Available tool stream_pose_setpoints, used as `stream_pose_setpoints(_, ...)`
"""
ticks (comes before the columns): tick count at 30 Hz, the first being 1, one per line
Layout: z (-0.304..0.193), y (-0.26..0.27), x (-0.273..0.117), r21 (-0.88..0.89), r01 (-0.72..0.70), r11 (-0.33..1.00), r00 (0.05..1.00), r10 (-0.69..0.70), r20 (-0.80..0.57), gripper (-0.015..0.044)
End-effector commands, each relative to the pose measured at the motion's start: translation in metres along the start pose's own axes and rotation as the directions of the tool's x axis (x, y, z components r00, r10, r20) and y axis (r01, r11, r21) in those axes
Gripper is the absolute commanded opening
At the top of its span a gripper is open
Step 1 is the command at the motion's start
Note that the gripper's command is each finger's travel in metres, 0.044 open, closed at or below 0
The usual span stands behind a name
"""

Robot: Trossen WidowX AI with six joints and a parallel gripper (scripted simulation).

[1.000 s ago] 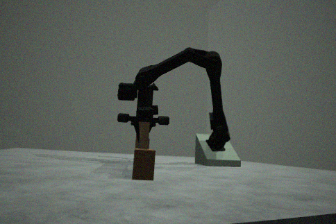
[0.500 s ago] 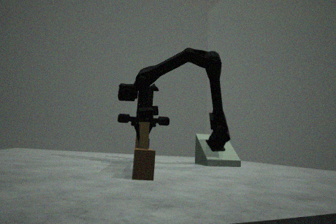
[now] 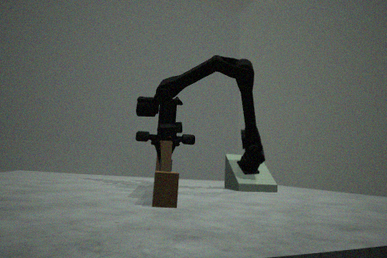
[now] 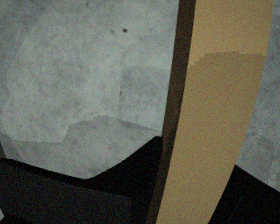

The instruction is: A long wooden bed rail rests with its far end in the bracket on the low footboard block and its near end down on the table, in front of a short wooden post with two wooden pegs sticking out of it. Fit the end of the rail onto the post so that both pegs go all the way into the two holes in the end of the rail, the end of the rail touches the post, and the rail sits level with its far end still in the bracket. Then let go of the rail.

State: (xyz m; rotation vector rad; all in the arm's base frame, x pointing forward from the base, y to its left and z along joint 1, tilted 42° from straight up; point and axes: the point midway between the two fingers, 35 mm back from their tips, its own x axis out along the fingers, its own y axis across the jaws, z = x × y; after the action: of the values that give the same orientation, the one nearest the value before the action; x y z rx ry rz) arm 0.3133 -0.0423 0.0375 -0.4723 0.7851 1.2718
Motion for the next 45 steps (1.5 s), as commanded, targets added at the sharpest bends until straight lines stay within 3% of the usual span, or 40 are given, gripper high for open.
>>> stream_pose_setpoints(1, -0.003, 0.000, -0.002, -0.003, 0.004, 1.000, 1.000, -0.004, -0.001, 0.0000)
stream_pose_setpoints(45, -0.016, -0.003, -0.003, -0.003, 0.004, 1.000, 1.000, -0.004, -0.002, 0.0000)
